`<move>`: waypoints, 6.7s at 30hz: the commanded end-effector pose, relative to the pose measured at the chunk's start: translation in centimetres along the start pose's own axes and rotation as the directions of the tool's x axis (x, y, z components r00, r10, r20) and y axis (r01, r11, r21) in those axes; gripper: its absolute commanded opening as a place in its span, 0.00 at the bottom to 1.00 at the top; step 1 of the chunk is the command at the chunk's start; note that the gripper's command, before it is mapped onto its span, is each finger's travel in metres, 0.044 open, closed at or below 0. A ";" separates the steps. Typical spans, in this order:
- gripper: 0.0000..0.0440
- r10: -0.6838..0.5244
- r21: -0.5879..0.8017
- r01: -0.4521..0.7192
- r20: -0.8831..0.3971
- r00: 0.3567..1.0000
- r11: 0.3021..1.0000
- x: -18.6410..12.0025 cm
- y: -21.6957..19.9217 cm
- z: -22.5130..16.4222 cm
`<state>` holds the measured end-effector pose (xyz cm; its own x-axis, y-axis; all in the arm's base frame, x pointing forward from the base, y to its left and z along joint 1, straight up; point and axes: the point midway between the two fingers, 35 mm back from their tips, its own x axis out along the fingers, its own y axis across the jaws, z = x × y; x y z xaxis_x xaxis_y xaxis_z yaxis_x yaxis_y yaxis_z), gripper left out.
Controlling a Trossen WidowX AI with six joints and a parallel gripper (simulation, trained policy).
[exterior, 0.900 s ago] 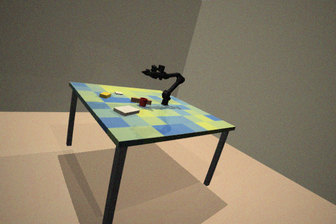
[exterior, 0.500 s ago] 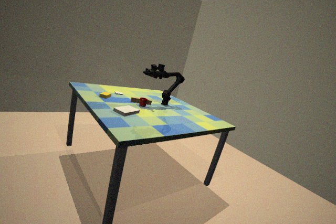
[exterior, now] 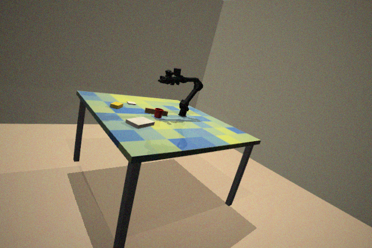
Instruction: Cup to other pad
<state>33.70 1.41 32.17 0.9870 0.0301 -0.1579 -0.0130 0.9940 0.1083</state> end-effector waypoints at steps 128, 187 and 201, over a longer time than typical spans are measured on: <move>0.41 -0.220 -0.138 0.737 -0.975 0.016 0.662 3.1 1.4 -25.2; 0.00 -0.191 0.116 0.875 -0.955 0.229 0.471 0.6 -5.5 -14.2; 0.00 -0.216 0.174 0.908 -0.938 0.271 0.380 -0.1 -9.6 -13.4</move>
<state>31.89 -5.77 18.07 0.1154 -0.0983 -0.9884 0.9118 0.4052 0.0661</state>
